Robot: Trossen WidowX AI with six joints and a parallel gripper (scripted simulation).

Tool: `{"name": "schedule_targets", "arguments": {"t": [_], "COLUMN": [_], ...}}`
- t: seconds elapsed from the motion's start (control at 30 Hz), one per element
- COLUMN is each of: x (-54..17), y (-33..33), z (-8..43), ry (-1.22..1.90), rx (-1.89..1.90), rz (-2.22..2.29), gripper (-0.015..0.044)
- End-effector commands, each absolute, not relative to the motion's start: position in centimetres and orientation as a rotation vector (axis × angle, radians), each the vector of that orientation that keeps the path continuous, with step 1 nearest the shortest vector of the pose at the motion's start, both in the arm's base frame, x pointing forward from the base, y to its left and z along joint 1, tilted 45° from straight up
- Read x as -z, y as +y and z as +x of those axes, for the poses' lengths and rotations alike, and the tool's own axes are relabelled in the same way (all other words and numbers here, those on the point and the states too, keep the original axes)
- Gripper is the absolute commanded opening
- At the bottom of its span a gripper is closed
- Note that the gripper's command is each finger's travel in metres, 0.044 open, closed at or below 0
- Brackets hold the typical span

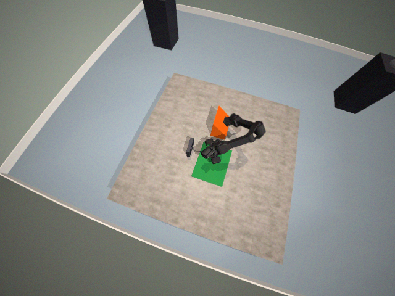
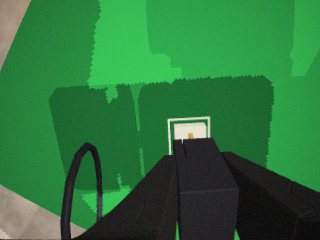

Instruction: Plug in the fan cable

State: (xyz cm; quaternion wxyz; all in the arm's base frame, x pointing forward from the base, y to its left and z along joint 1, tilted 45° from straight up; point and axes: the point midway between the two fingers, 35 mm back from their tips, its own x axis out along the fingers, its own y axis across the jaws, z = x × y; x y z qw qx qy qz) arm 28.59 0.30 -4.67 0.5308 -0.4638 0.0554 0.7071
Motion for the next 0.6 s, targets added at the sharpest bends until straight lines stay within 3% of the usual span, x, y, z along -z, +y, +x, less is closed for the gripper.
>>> {"name": "schedule_targets", "arguments": {"t": [0.0, 0.57], "x": [4.7, 5.41], "y": [0.39, 1.11], "z": [28.58, 28.57], "ry": [0.134, 0.133], "rx": [-1.686, -1.686], "rz": [-1.1, -1.099], "gripper": [0.0, 0.0]}}
